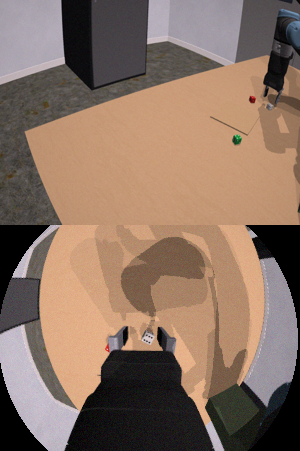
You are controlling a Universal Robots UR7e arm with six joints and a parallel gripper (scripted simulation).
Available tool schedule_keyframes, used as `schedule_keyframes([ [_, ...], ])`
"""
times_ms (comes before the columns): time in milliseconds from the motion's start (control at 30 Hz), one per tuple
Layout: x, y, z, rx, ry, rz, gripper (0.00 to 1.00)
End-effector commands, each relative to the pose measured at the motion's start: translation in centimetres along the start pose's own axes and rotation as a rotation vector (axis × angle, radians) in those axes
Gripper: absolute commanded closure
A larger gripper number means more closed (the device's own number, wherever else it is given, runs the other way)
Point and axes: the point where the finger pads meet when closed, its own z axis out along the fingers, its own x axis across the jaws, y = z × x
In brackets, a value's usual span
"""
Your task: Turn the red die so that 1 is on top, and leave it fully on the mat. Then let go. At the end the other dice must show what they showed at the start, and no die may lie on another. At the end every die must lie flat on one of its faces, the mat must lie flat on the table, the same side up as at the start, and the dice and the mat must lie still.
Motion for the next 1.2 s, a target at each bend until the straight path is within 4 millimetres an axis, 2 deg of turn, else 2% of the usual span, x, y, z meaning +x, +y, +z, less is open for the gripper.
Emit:
schedule_keyframes([
  [0, 0.0, 0.0, 0.0, 0.000, -0.001, 0.000, 0.00],
  [233, -0.1, 0.0, 0.0, 0.000, -0.001, 0.000, 0.00],
  [433, -1.1, 0.3, 0.0, 0.000, -0.001, 0.000, 0.00],
  [833, -7.1, 2.2, 0.0, 0.000, -0.001, 0.000, 0.00],
  [1167, -7.6, 2.3, 0.0, 0.000, -0.001, 0.000, 0.00],
])
